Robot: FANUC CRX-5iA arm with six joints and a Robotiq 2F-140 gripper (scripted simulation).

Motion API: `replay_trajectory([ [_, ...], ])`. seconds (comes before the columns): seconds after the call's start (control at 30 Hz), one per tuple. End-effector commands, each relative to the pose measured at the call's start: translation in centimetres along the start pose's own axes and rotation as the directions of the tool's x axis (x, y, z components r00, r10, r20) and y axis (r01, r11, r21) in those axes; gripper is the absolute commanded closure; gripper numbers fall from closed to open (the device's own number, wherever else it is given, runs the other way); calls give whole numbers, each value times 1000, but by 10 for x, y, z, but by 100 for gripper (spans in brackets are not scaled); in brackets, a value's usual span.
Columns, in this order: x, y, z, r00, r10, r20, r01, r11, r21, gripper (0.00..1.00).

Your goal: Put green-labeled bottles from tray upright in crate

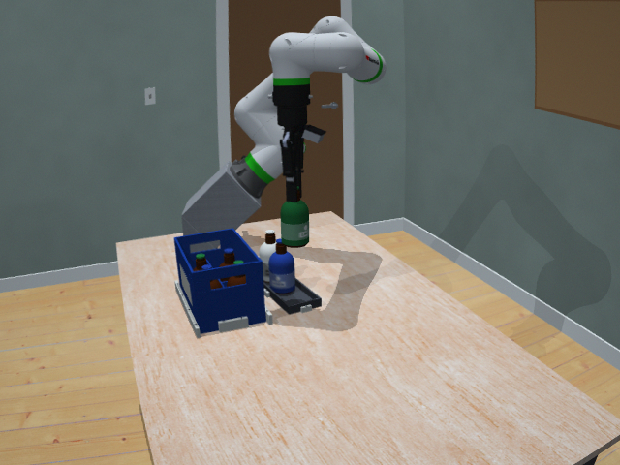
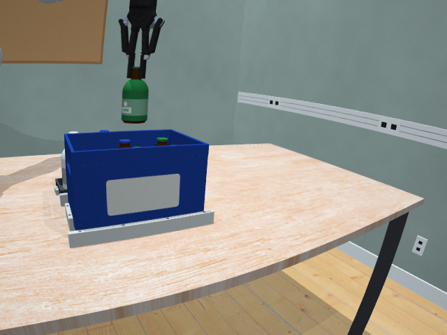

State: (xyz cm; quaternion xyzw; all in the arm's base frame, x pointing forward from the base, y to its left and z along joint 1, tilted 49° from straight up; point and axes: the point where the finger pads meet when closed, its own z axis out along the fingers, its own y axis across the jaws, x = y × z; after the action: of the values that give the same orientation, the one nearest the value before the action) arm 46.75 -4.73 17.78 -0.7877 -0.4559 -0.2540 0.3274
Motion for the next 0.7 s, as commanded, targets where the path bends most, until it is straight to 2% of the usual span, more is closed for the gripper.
replay_trajectory([
  [0.0, 0, 0, -2, 1000, 0, 1, 0, 1000, -2, 90],
  [0.67, 0, 0, -7, 1000, 0, 1, 0, 1000, -2, 90],
])
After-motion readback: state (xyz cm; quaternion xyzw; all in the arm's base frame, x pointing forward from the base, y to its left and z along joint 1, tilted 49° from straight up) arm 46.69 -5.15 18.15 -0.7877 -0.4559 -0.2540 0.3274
